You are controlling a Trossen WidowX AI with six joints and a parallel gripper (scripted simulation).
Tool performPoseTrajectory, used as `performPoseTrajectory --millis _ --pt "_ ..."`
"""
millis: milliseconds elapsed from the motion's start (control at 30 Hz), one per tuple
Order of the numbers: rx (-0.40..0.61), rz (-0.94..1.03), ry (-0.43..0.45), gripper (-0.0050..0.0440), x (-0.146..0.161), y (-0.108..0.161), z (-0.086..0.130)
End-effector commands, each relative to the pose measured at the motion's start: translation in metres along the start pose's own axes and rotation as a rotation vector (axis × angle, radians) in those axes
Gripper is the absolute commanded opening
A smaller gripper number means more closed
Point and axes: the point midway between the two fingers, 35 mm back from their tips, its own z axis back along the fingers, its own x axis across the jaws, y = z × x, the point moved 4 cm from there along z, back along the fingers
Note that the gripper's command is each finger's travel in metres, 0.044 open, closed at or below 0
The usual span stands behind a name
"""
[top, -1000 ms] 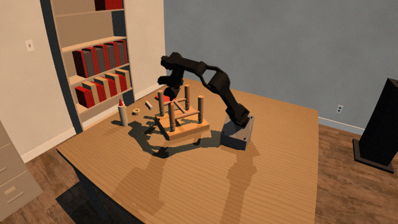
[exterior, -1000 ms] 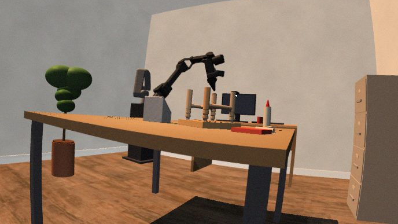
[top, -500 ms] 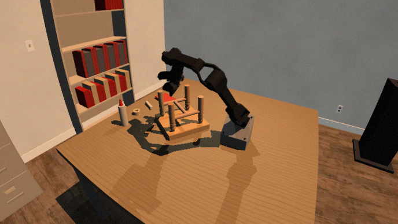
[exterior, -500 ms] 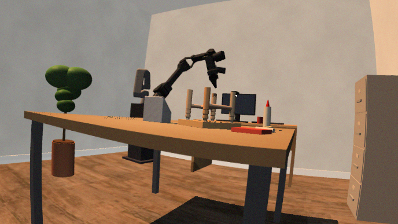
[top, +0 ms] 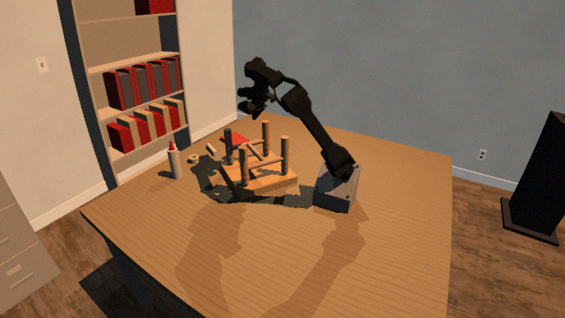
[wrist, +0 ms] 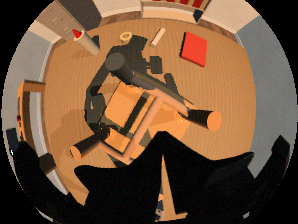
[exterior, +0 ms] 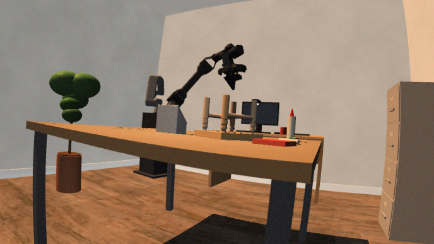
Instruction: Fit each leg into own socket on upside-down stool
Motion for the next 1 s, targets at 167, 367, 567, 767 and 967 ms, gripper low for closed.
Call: performPoseTrajectory --millis 167,367,567,767,967 --pt "0.006 -0.192 0.042 0.0000 -0.080 -0.005 -0.003" --pt "0.007 -0.212 0.046 0.0000 -0.088 -0.005 -0.003" --pt "0.007 -0.212 0.046 0.0000 -0.088 -0.002 -0.013" --pt "0.007 -0.212 0.045 0.0000 -0.087 0.003 -0.026" --pt "0.007 -0.212 0.046 0.0000 -0.088 0.004 -0.033"
